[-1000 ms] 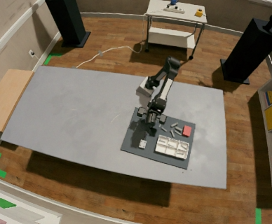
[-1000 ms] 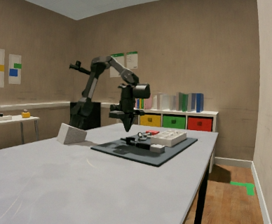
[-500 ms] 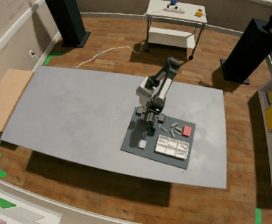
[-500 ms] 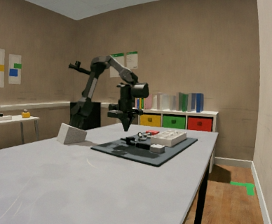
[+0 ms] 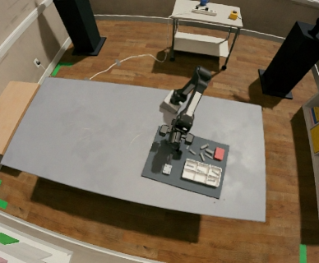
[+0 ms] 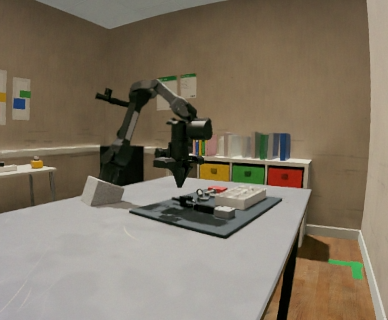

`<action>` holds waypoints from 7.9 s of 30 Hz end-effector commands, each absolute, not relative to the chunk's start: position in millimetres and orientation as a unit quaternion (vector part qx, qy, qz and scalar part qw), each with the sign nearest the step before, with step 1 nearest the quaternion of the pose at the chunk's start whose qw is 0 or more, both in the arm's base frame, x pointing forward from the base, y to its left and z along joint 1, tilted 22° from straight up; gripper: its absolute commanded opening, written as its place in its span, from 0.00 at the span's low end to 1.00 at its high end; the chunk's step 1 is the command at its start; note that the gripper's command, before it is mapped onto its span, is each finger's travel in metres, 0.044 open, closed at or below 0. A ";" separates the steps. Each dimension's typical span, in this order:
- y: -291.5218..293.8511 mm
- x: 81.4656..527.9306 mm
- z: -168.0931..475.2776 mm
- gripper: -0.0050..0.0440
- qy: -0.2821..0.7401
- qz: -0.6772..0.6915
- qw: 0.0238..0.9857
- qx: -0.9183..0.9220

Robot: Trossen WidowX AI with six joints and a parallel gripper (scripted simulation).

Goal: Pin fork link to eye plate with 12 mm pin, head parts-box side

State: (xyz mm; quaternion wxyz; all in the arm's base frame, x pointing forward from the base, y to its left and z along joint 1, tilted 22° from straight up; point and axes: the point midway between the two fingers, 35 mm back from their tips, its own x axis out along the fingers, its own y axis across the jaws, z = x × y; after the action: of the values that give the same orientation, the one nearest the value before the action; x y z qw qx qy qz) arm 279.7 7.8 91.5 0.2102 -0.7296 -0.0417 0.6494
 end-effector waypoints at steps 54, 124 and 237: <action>20.6 286.7 58.1 0.00 -0.042 0.646 0.210 -0.733; 42.0 295.9 84.3 0.00 -0.045 0.634 0.209 -0.744; 34.3 291.0 113.8 0.00 -0.039 0.635 0.219 -0.740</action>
State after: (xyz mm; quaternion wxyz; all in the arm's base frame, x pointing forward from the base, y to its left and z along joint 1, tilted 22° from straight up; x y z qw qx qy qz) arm 285.6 33.3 101.6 0.2141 -0.7284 -0.0380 0.6497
